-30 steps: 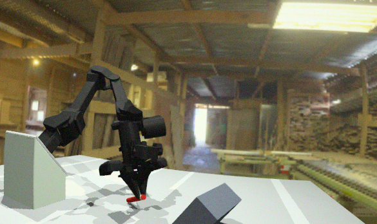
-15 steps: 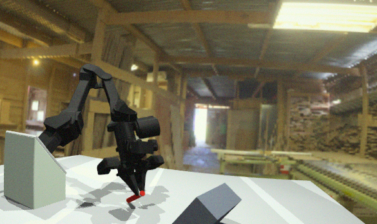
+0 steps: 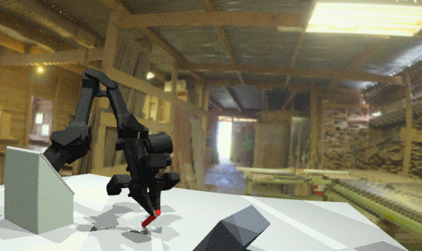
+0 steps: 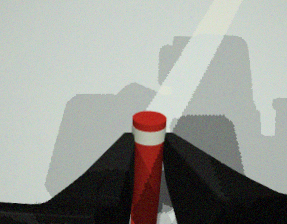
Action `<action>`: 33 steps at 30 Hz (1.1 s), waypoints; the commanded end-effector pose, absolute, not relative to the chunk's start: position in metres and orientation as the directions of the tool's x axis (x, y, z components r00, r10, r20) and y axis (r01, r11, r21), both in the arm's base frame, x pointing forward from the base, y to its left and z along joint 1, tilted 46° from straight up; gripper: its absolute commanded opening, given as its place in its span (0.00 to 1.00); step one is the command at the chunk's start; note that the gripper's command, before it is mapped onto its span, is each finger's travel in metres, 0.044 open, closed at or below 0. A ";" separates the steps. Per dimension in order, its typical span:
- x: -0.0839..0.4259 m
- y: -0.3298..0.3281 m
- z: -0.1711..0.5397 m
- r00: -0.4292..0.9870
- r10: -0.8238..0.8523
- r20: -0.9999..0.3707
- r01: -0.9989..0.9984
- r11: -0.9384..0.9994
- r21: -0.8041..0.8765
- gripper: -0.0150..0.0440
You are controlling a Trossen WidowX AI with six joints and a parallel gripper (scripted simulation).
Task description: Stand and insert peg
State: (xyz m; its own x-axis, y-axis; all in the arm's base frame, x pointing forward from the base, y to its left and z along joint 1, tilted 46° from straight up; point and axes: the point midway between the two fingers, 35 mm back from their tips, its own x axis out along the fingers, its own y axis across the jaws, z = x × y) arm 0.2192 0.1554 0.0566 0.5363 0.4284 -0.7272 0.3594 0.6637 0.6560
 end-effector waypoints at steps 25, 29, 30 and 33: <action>0.202 0.155 0.065 0.706 0.264 -0.657 0.364 0.661 0.657 0.34; 0.199 0.155 0.066 0.727 0.239 -0.644 0.364 0.660 0.657 0.34; 0.198 0.155 0.066 0.732 0.233 -0.641 0.364 0.660 0.657 0.34; 0.197 0.156 0.067 0.746 0.215 -0.630 0.365 0.660 0.657 0.34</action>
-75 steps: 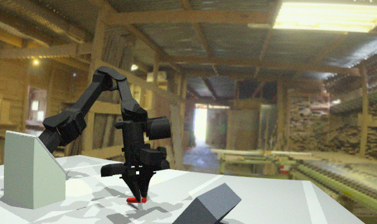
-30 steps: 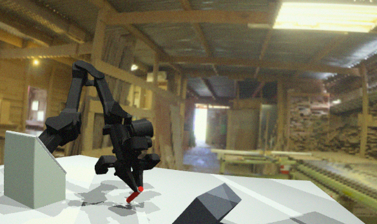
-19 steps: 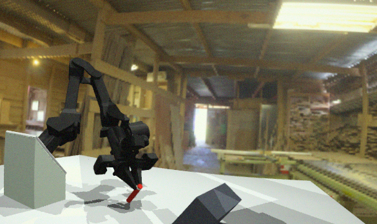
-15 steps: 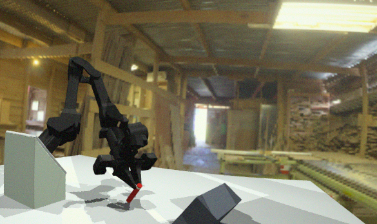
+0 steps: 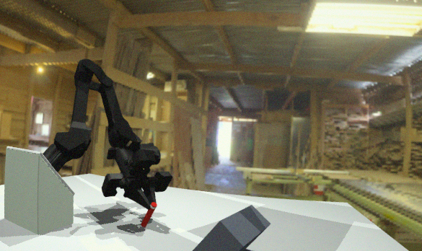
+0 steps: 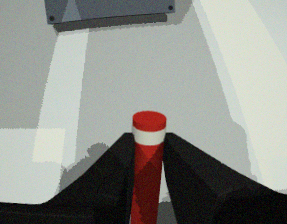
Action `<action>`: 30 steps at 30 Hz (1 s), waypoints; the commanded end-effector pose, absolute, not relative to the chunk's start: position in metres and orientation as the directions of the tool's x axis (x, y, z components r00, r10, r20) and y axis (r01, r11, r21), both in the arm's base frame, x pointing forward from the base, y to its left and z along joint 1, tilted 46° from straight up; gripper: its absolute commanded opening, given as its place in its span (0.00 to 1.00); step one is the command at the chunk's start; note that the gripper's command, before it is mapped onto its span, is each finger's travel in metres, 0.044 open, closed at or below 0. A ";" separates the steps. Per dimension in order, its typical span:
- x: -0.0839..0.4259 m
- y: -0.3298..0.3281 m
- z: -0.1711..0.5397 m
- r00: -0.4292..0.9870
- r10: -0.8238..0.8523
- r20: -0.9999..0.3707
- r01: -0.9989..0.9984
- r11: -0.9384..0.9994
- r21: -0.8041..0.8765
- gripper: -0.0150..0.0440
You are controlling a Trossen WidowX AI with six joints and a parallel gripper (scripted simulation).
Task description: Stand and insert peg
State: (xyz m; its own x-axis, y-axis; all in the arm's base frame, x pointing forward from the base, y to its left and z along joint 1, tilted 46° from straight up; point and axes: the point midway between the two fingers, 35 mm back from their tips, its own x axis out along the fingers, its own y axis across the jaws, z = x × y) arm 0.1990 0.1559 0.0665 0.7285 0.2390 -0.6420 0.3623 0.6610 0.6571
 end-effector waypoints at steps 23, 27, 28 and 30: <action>0.182 0.159 0.071 0.841 0.067 -0.537 0.366 0.660 0.656 0.34; 0.179 0.159 0.071 0.854 0.041 -0.519 0.367 0.660 0.656 0.34; 0.179 0.160 0.071 0.857 0.035 -0.514 0.367 0.660 0.656 0.34; 0.177 0.160 0.072 0.863 0.022 -0.505 0.367 0.660 0.656 0.34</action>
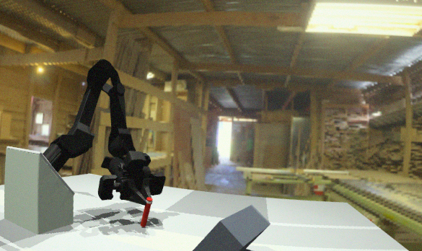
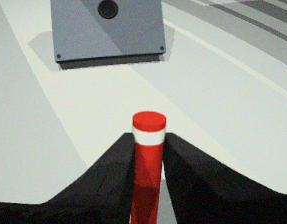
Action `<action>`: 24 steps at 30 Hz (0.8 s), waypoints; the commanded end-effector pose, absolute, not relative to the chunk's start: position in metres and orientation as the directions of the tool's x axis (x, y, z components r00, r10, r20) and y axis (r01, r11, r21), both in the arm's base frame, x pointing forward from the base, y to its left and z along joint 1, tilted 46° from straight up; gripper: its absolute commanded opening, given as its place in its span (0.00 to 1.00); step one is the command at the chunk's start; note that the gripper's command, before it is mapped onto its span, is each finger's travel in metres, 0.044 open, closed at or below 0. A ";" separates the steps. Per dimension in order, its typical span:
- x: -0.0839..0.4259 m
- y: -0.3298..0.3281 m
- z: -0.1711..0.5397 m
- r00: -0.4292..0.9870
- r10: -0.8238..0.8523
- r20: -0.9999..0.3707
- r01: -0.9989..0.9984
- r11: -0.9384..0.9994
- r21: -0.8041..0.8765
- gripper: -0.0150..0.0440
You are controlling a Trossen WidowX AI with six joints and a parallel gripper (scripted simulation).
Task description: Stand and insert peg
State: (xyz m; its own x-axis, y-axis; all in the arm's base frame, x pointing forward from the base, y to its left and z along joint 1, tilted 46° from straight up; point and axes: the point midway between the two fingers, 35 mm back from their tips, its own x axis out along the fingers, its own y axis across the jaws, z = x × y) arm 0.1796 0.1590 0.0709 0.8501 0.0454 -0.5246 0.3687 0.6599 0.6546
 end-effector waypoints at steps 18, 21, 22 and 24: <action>0.169 0.162 0.073 0.890 -0.045 -0.453 0.368 0.660 0.656 0.34; 0.169 0.162 0.074 0.890 -0.044 -0.454 0.368 0.659 0.656 0.34; 0.169 0.163 0.073 0.890 -0.045 -0.453 0.368 0.658 0.657 0.34; 0.169 0.164 0.073 0.891 -0.047 -0.451 0.368 0.655 0.660 0.34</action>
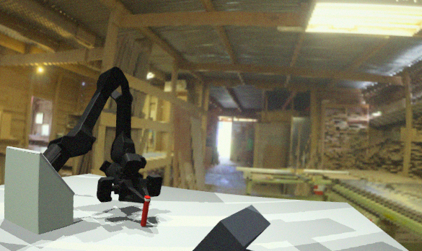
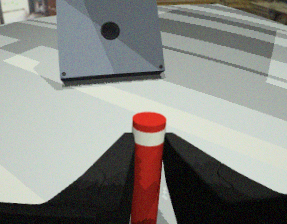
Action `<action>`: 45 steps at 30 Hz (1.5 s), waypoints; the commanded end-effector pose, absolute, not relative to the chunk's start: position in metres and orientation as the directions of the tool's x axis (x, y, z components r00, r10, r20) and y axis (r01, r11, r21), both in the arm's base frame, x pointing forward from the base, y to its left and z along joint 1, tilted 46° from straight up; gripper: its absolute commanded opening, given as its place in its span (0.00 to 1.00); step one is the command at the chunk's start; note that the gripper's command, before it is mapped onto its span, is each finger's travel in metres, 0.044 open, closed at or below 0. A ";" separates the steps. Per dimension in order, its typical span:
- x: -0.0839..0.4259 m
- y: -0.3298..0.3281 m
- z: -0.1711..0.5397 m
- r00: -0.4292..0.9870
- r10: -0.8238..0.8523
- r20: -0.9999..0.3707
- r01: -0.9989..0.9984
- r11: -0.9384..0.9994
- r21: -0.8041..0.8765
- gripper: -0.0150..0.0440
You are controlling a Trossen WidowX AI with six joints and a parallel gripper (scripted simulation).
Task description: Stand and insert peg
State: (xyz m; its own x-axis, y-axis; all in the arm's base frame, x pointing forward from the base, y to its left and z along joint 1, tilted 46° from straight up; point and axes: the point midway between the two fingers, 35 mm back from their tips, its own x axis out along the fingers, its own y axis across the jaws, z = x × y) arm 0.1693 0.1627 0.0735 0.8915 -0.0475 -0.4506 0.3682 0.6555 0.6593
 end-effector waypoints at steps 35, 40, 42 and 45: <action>0.165 0.168 0.070 0.894 -0.057 -0.444 0.367 0.663 0.652 0.34; 0.164 0.168 0.070 0.896 -0.063 -0.440 0.367 0.663 0.652 0.34; 0.164 0.169 0.070 0.897 -0.065 -0.438 0.366 0.663 0.653 0.34; 0.164 0.169 0.070 0.898 -0.068 -0.435 0.366 0.663 0.653 0.34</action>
